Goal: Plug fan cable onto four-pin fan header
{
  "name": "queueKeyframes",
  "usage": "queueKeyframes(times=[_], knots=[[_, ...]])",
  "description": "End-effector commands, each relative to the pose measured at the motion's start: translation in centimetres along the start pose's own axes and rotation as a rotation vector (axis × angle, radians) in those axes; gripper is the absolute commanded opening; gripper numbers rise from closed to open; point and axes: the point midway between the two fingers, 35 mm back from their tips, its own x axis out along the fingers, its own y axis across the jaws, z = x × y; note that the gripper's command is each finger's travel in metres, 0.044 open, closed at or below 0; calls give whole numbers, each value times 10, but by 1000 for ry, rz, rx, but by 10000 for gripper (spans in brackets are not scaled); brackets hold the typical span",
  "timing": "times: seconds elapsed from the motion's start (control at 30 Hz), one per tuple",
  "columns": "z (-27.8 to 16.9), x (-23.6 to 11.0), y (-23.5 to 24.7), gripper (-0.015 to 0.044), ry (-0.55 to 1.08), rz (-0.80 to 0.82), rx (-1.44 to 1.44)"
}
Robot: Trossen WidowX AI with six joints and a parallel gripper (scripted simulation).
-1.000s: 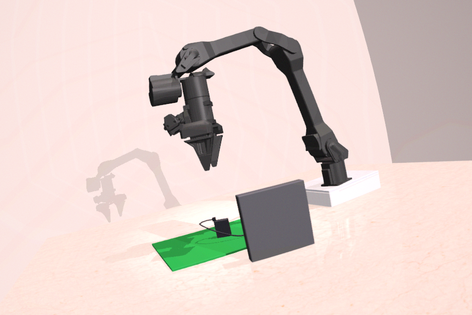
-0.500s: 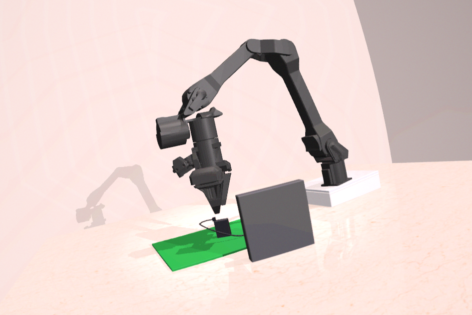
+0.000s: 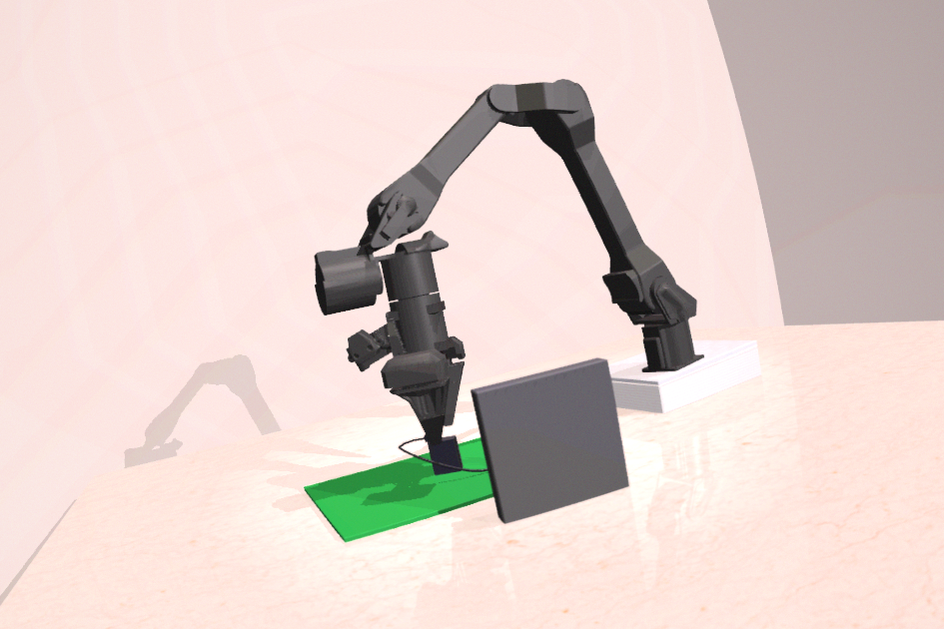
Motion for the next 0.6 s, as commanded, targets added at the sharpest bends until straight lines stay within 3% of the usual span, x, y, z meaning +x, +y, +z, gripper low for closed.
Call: queueKeyframes(times=[0.0, 0.57], knots=[[-3, 11, -2, 440, 10, -11, 4], [-4, 34, -3, 440, 11, -11, 4]])
